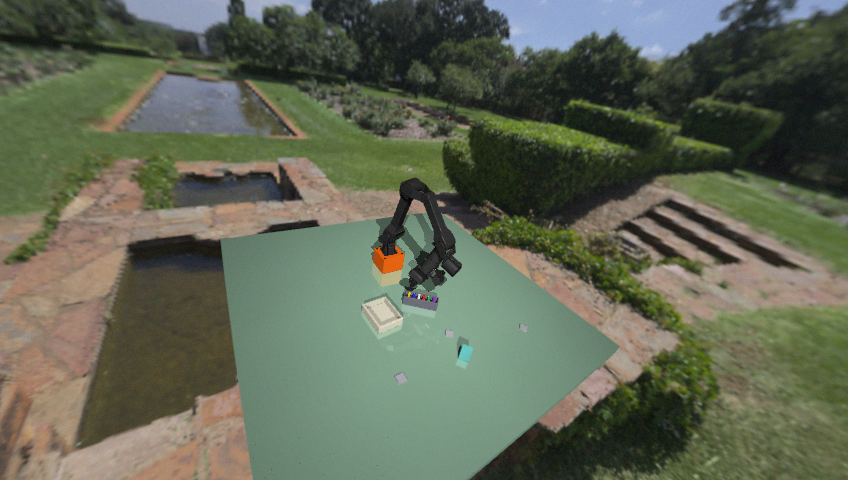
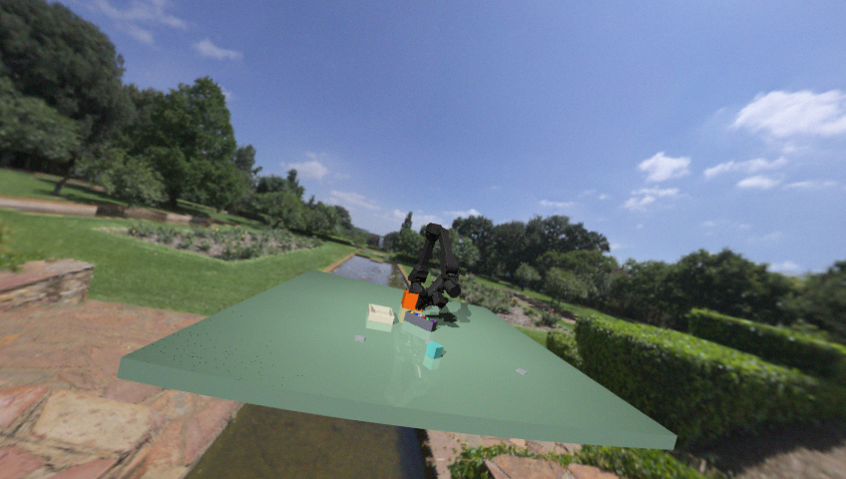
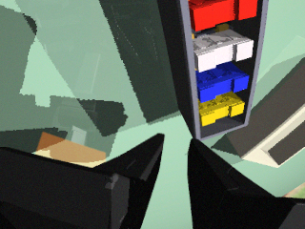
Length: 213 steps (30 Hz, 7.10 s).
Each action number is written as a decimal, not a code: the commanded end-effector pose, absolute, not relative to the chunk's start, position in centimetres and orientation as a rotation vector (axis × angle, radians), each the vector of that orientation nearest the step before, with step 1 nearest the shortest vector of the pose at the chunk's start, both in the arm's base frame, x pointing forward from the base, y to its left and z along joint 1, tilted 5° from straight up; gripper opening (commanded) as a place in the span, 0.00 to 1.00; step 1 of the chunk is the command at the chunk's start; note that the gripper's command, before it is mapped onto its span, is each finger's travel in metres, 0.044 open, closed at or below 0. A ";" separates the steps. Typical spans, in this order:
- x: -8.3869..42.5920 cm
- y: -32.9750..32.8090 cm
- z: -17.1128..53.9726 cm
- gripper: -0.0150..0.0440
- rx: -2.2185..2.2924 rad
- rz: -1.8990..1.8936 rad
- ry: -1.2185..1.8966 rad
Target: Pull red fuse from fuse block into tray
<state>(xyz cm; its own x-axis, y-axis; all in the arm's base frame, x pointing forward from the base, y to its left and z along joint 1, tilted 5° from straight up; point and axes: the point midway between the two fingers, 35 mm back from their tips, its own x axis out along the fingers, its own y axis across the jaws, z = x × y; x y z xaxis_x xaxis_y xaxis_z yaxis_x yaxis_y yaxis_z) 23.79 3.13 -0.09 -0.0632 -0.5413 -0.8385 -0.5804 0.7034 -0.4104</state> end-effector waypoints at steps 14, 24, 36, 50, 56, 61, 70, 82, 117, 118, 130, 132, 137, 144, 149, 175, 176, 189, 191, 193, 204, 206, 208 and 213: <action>29.8 4.7 2.9 0.38 0.406 -0.518 1.480; 29.8 4.7 2.9 0.38 0.406 -0.518 1.480; 29.9 4.6 1.8 0.38 0.406 -0.518 1.480; 29.9 4.5 0.5 0.38 0.406 -0.518 1.480; 29.9 4.5 -0.1 0.38 0.406 -0.518 1.480; 29.9 4.5 -0.2 0.38 0.406 -0.518 1.480; 29.9 4.5 -0.2 0.38 0.406 -0.518 1.480; 29.9 4.4 -1.2 0.38 0.406 -0.519 1.480; 29.9 4.4 -1.2 0.38 0.406 -0.519 1.480; 29.9 4.4 -1.2 0.38 0.406 -0.519 1.480; 29.9 4.4 -1.2 0.38 0.406 -0.519 1.480; 29.9 4.4 -1.2 0.38 0.406 -0.519 1.480; 29.9 4.4 -1.2 0.38 0.406 -0.519 1.480; 29.9 4.4 -1.2 0.38 0.406 -0.519 1.480; 29.9 4.4 -1.2 0.38 0.406 -0.519 1.480; 30.0 4.3 -1.1 0.31 0.406 -0.524 1.476; 30.0 4.3 -1.1 0.30 0.406 -0.524 1.476; 30.0 4.4 -0.8 0.25 0.406 -0.523 1.476; 30.0 4.4 -0.7 0.25 0.406 -0.523 1.476; 30.0 4.4 -0.6 0.25 0.406 -0.523 1.476; 30.0 4.4 -0.1 0.25 0.406 -0.522 1.477; 30.0 4.4 0.0 0.25 0.406 -0.522 1.477; 30.0 4.5 0.1 0.25 0.406 -0.522 1.477; 30.0 4.5 0.4 0.25 0.406 -0.522 1.477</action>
